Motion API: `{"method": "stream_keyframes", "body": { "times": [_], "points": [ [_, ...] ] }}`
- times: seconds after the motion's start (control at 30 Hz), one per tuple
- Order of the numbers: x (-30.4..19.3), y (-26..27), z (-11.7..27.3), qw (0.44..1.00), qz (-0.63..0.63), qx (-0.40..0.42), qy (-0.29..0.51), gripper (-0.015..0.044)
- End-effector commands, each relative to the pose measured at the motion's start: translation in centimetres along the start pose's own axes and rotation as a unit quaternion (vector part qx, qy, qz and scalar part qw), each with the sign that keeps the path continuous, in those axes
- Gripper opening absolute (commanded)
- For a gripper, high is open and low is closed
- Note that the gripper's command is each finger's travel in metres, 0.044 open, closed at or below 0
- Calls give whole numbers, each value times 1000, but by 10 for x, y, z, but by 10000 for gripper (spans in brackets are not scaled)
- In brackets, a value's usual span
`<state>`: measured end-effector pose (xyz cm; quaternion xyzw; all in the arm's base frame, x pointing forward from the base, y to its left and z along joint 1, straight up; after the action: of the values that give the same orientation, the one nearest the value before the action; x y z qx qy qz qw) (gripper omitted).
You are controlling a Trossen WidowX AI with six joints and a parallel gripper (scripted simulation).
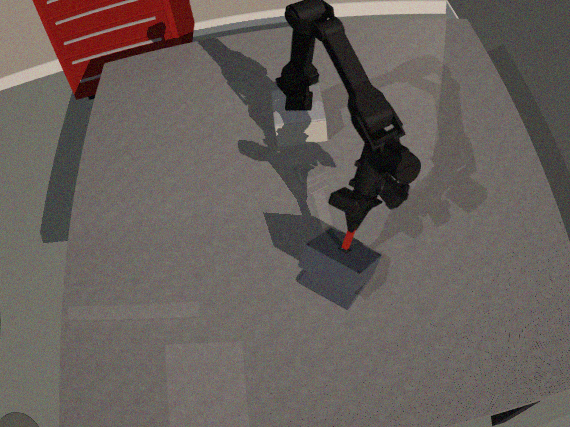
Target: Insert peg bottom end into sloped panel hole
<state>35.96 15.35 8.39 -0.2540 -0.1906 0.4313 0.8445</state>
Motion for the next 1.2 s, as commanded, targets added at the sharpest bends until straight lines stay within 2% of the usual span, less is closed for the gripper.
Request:
{"method": "stream_keyframes", "body": {
  "times": [0.0,1.17],
  "points": [
    [-1,2,-3,1000,4,2,2,0],
    [0,2,-6,1000,4,2,2,0]
  ]
}}
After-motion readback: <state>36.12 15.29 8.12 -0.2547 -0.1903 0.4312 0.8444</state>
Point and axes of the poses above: the point midway between the two fingers, 35 mm back from their tips, its own z axis back along the fingers, its own y axis across the jaws, x = y × z, the point moved 2 cm from there along z, back along the fingers, and after that the axes turned 4 degrees about -z, right-handed, at the moved point
